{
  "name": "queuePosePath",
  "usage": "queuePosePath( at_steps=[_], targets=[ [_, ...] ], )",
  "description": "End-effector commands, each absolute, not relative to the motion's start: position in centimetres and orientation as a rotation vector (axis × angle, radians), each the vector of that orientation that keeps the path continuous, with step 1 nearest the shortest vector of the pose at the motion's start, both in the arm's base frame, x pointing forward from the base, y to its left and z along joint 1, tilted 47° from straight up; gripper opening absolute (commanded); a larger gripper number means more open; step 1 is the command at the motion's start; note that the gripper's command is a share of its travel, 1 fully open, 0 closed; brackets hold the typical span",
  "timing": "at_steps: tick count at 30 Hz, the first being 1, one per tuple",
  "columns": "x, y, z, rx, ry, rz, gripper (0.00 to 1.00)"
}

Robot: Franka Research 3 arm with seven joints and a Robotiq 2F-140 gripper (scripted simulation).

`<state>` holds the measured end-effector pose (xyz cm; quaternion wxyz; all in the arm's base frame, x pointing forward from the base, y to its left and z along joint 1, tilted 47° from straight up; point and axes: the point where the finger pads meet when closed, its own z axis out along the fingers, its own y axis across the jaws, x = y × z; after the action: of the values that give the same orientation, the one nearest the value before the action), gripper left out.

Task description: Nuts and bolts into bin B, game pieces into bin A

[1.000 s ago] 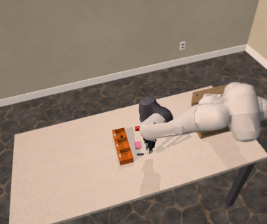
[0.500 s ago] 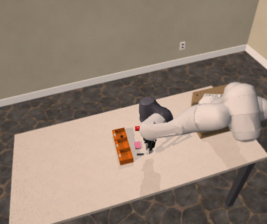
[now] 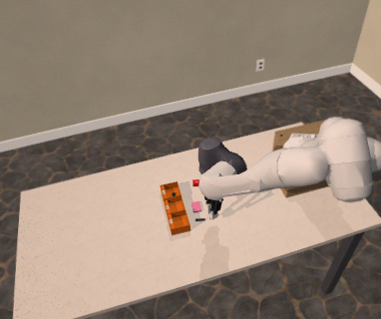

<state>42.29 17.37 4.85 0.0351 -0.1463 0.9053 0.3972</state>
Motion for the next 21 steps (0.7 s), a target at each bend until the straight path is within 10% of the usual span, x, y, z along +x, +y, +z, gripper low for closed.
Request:
queuePosePath(
  at_steps=[1, 21],
  targets=[
    [42.2, 17.2, 4.9, -0.445, 2.787, 1.221, 0.13],
    [46.5, 16.4, 4.7, -0.445, 2.787, 1.221, 0.13]
  ],
)
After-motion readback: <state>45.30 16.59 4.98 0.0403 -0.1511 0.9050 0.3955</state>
